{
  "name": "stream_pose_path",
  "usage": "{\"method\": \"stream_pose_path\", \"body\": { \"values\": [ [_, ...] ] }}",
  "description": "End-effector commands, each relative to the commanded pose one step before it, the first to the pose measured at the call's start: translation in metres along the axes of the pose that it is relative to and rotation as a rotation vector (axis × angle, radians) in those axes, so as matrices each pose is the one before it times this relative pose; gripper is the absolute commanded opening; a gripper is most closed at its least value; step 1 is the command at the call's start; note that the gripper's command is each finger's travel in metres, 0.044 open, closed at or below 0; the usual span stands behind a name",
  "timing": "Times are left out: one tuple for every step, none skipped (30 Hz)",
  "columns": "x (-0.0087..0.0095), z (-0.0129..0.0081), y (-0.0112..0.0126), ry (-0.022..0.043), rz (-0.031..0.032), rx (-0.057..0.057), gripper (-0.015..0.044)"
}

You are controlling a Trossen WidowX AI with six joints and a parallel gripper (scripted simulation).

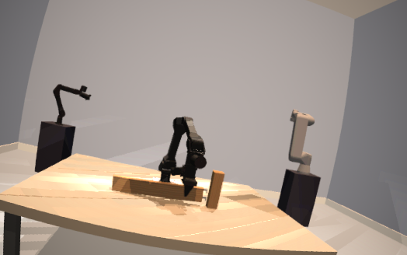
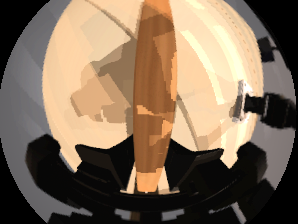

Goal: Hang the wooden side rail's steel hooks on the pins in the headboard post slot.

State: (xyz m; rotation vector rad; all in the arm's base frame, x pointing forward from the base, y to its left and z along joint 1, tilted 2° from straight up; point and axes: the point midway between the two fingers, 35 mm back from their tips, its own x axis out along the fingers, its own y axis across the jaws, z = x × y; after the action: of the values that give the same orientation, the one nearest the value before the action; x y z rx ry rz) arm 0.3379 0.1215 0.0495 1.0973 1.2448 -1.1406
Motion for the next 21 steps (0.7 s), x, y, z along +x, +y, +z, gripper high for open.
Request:
{"method": "stream_pose_path", "body": {
  "values": [
    [-0.00285,-0.00173,0.00121,0.00594,0.00565,0.0056,0.0],
    [-0.00007,-0.00007,0.00007,0.00001,0.00001,0.0,0.0],
    [-0.00007,-0.00007,0.00007,0.00001,0.00001,0.0,0.0],
    [-0.00007,-0.00007,0.00007,0.00001,0.00001,0.0,0.0],
    [-0.00007,-0.00007,0.00007,0.00001,0.00001,0.0,0.0],
    [-0.00007,-0.00007,0.00007,0.00001,0.00001,0.0,0.0],
    [-0.00007,-0.00007,0.00007,0.00001,0.00001,0.0,0.0],
    [-0.00007,-0.00007,0.00007,0.00001,0.00001,0.0,0.0],
    [-0.00007,-0.00007,0.00007,0.00001,0.00001,0.0,0.0],
    [-0.00007,-0.00007,0.00007,0.00001,0.00001,0.0,0.0],
    [-0.00007,-0.00007,0.00007,0.00001,0.00001,0.0,0.0],
    [-0.00007,-0.00007,0.00007,0.00001,0.00001,0.0,0.0],
    [-0.00007,-0.00007,0.00007,0.00001,0.00001,0.0,0.0],
    [-0.00008,-0.00012,0.00012,0.00001,0.00001,0.0,0.0],
    [0.00001,-0.00012,0.00012,0.00001,0.00001,0.0,0.0],
    [0.00005,-0.00011,0.00011,0.00001,0.00001,0.0,0.0],
    [0.00003,-0.00011,0.00011,0.00001,0.00001,0.0,0.0],
    [0.00001,-0.00011,0.00011,0.00001,0.00001,0.0,0.0],
    [-0.00001,-0.00011,0.00011,0.00001,0.00001,0.0,0.0],
    [-0.00002,-0.00011,0.00011,0.00001,0.00001,0.0,0.0],
    [-0.00003,-0.00011,0.00011,0.00001,0.00001,0.0,0.0]
  ]
}}
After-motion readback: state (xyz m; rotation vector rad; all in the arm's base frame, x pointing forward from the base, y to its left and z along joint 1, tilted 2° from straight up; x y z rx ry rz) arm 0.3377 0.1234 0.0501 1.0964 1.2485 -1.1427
